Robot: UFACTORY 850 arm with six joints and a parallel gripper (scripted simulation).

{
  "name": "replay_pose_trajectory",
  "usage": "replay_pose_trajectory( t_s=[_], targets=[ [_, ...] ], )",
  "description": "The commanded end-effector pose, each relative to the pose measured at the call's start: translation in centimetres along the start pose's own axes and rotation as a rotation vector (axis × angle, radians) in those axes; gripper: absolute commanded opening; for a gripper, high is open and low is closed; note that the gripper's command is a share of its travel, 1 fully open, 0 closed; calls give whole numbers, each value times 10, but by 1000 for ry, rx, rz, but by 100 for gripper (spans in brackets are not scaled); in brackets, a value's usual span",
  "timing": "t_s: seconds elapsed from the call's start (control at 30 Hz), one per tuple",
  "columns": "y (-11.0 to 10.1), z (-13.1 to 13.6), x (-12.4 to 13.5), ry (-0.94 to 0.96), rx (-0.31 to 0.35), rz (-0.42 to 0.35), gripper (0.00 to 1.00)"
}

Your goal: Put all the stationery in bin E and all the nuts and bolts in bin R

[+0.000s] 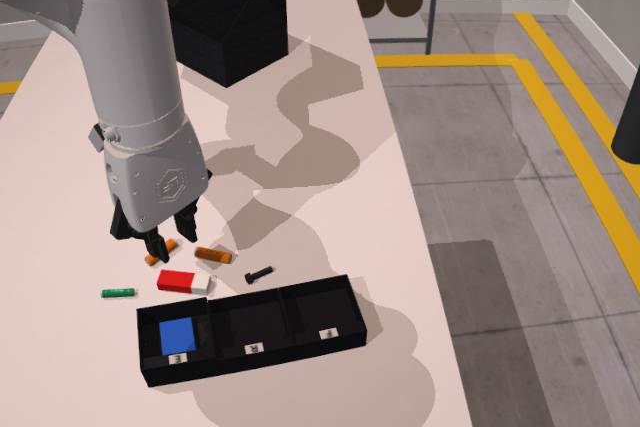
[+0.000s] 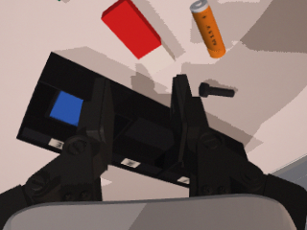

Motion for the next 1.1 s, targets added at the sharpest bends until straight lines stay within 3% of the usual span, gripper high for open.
replay_pose_trajectory(
  t_s=[0.0, 0.57, 1.07],
  targets=[
    [0, 0, 0, -157, 1, 0, 38],
    [0, 0, 0, -621, 6, 2, 38],
    [0, 0, 0, -621, 5, 1, 38]
  ],
)
Point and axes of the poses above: the point where the finger pads meet when closed, its own y axis out along the fingers, its own z axis across the jaws, x = y × z, the point moved 6 cm from there along -y, back along the fingers, and after that the axes turned 11 degrees about -y, right-handed, at the moved point
